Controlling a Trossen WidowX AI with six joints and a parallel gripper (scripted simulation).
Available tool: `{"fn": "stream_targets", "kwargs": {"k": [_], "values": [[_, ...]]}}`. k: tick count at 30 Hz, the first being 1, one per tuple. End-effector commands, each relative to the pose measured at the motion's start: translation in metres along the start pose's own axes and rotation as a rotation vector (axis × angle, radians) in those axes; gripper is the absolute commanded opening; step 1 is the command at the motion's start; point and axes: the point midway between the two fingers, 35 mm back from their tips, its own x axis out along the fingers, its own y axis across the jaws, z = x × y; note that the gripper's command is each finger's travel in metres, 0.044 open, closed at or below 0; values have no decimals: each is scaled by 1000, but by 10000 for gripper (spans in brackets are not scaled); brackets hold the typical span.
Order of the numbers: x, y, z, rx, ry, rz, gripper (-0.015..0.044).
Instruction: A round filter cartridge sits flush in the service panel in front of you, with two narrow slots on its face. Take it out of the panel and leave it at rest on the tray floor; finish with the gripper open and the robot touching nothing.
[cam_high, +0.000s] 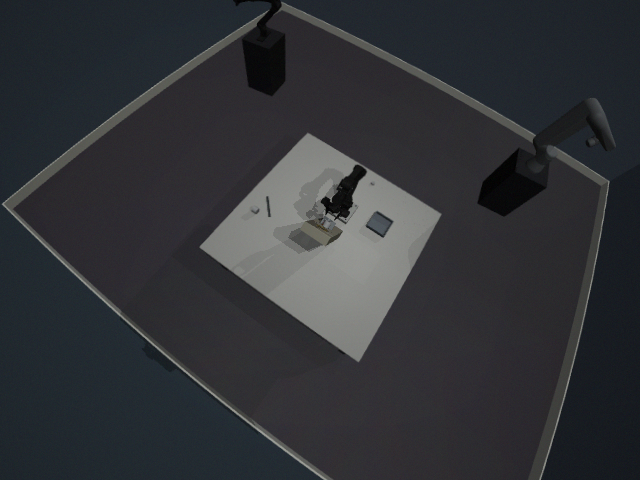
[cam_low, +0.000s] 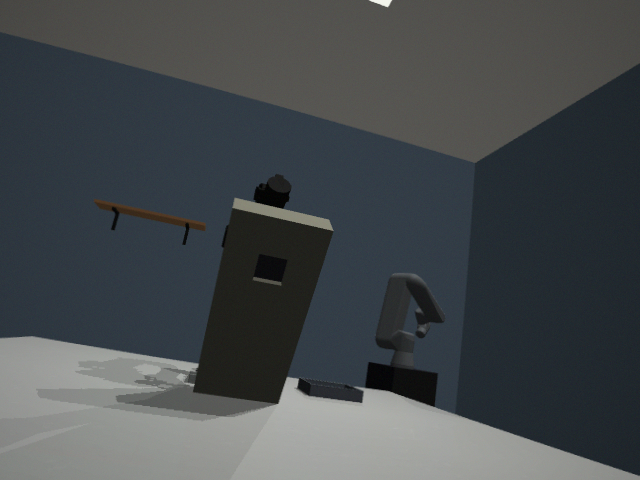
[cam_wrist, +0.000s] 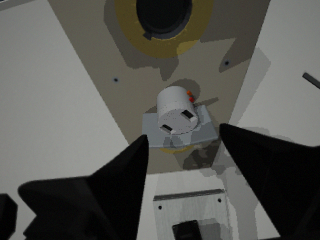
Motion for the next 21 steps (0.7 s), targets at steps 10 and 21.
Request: {"fn": "stream_targets", "kwargs": {"k": [10,21], "values": [[23,1,-3,15,16,4,305],[41,1,-4,15,15,4,305]]}}
